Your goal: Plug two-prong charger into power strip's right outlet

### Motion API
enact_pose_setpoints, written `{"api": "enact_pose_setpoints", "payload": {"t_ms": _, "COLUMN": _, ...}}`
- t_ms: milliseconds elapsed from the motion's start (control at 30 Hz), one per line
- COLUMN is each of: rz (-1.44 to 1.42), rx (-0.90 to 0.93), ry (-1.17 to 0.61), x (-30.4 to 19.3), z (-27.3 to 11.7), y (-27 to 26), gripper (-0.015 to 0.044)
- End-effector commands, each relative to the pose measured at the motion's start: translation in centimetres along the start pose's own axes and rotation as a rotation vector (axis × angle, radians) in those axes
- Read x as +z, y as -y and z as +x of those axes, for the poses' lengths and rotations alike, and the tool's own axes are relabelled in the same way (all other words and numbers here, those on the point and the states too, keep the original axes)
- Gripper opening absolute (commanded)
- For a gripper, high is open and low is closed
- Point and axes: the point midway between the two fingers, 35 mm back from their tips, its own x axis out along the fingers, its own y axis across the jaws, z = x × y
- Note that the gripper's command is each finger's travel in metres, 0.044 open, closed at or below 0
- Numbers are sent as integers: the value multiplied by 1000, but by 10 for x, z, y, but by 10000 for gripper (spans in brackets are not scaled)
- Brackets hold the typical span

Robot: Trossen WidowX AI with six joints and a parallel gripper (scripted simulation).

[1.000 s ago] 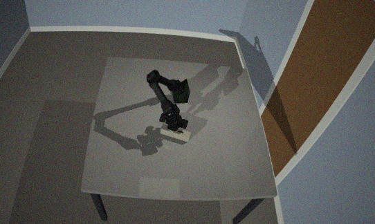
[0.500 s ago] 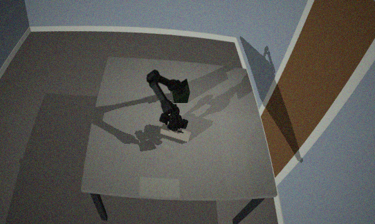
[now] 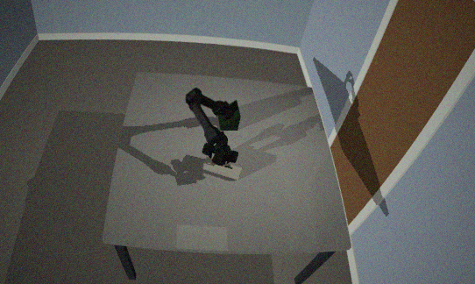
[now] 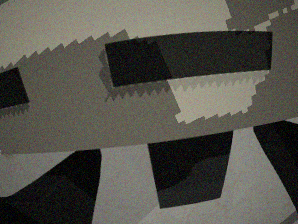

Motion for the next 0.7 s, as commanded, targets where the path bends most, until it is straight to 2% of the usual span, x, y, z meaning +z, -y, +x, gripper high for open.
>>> {"api": "enact_pose_setpoints", "payload": {"t_ms": 0, "rz": 6, "rx": -2, "ry": 8, "x": -1, "z": 0, "y": 0, "gripper": 440}}
{"api": "enact_pose_setpoints", "payload": {"t_ms": 667, "rz": 12, "rx": -4, "ry": 22, "x": -7, "z": 1, "y": 0, "gripper": 440}}
